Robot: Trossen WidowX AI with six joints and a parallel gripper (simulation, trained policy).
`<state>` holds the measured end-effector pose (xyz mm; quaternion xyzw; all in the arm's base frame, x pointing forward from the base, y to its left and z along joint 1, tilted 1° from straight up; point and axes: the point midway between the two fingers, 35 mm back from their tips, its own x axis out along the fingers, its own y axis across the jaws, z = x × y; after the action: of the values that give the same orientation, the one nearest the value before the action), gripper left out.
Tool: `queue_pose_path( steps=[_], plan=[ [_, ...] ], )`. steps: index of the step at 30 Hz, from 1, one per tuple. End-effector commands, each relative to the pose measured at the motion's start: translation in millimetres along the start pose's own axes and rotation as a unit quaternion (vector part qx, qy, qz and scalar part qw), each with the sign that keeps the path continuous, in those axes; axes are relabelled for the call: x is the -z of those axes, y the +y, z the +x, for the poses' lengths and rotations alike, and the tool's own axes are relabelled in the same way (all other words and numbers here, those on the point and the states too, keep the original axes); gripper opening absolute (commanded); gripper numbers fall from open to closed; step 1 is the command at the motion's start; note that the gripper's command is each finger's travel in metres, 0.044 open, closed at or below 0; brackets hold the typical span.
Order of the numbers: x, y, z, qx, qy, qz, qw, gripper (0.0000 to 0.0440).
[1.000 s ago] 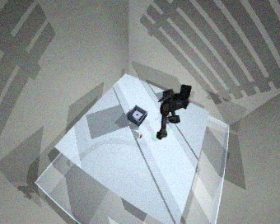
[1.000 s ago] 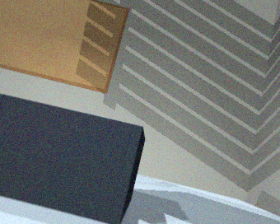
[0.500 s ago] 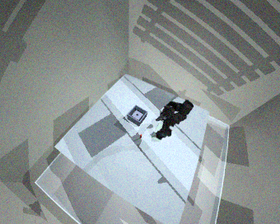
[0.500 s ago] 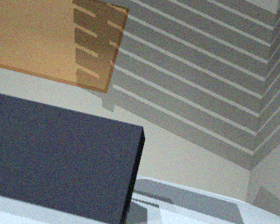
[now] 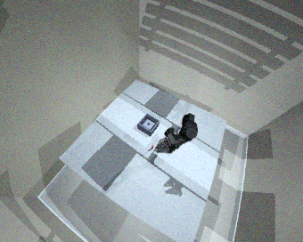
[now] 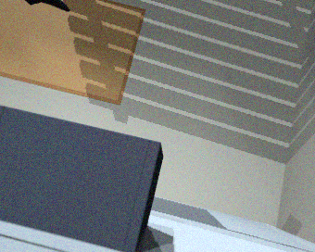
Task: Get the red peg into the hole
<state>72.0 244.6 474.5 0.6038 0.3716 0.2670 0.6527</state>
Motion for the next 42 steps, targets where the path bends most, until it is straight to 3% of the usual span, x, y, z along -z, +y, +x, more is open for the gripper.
queue_pose_path(
  steps=[1, 10, 20, 31, 42],
  plan=[
    [-2, -21, 15, 0.034, -0.01, -0.042, 0.999, 0.044],
    [-28, -88, 52, 0.149, -0.034, -0.137, 0.979, 0.044],
    [-76, -174, 71, 0.307, -0.043, -0.178, 0.934, 0.044],
    [-126, -256, 55, 0.456, -0.054, -0.119, 0.88, 0.044],
    [-149, -323, 34, 0.548, -0.079, -0.025, 0.832, 0.044]
  ],
)
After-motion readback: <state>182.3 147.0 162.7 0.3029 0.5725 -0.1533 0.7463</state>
